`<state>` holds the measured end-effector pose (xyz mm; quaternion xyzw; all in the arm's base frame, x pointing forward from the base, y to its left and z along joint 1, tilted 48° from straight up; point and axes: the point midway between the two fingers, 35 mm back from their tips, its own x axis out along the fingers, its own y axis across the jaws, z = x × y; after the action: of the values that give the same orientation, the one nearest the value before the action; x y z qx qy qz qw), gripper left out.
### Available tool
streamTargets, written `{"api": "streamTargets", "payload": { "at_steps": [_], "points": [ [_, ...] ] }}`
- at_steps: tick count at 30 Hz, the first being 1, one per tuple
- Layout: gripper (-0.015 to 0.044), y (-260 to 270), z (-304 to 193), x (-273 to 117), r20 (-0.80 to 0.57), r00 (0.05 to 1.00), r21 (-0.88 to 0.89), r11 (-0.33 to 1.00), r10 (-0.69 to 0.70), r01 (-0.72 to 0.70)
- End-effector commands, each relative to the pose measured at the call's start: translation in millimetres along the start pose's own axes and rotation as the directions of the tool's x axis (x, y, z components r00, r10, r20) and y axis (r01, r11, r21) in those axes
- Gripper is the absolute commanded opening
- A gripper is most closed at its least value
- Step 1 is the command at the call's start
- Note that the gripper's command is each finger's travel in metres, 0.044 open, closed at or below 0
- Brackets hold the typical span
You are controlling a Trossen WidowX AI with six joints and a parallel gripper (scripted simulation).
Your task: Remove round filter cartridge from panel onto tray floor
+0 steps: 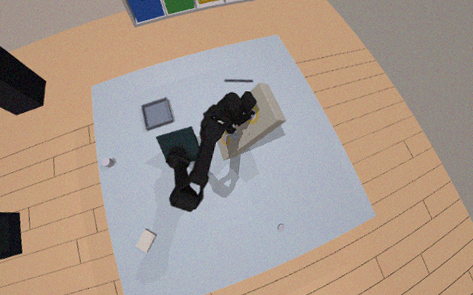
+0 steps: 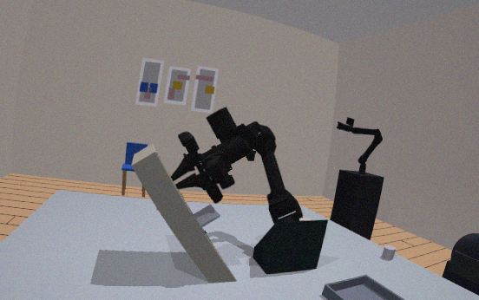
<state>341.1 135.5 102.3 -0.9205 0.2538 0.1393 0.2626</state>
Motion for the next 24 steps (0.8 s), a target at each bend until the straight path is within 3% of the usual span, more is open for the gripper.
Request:
{"api": "streamTargets", "payload": {
  "at_steps": [1,9,24],
  "points": [
    [0.0,0.1,-1.7,8.0,0.007,1.0,-0.11,0.994,0.009,-0.008],
    [0.0,0.1,-1.6,7.6,0.007,1.0,-0.376,0.927,0.009,-0.006],
    [0.0,0.2,-1.7,8.5,0.007,1.0,-0.296,0.955,0.009,-0.007]
  ]
}}
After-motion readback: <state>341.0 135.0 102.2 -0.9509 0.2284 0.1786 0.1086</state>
